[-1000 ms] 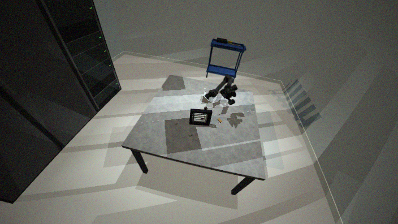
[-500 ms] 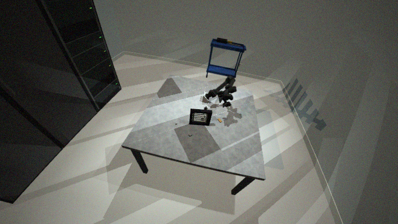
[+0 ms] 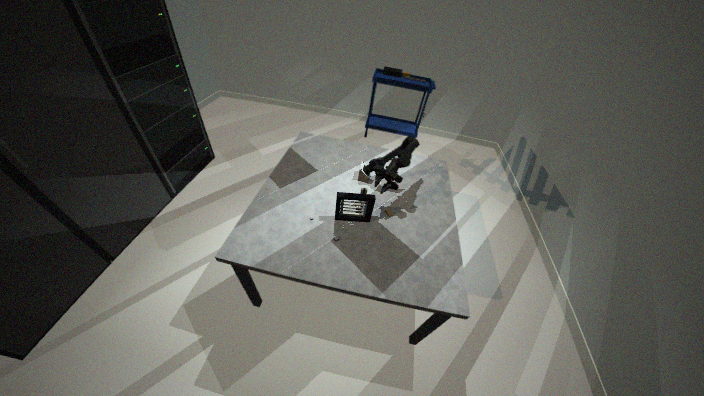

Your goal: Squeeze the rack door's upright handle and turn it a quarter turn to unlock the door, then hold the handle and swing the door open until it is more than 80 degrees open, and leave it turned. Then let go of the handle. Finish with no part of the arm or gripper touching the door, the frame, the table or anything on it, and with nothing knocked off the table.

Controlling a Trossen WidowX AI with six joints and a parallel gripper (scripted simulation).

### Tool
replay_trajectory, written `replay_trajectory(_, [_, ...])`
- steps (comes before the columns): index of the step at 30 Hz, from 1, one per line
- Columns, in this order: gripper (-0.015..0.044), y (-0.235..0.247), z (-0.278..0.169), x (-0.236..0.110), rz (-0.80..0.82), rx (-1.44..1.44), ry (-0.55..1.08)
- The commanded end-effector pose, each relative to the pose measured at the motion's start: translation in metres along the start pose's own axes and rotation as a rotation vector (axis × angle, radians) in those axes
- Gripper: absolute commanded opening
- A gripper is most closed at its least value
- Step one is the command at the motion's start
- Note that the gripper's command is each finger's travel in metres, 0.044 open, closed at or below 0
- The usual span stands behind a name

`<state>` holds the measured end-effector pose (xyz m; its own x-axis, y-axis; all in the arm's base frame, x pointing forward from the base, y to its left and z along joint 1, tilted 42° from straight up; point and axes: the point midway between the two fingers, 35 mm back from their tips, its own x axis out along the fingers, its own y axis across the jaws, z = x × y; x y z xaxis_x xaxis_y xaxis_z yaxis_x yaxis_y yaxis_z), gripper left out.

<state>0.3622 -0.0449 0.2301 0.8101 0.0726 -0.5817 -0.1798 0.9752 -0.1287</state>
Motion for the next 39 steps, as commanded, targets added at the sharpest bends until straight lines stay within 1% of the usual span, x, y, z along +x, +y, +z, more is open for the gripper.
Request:
replay_trajectory(1, [0.0283, -0.004, -0.014, 0.009, 0.068, -0.005, 0.1])
replay_trajectory(11, [0.0283, -0.012, -0.046, 0.021, 0.232, 0.032, 0.293])
replay_trajectory(20, [0.0283, -0.017, -0.069, 0.022, 0.398, 0.106, 0.421])
replay_trajectory(29, [0.0283, -0.023, -0.085, 0.019, 0.569, 0.216, 0.502])
replay_trajectory(39, [0.0283, -0.033, -0.093, 0.012, 0.747, 0.374, 0.535])
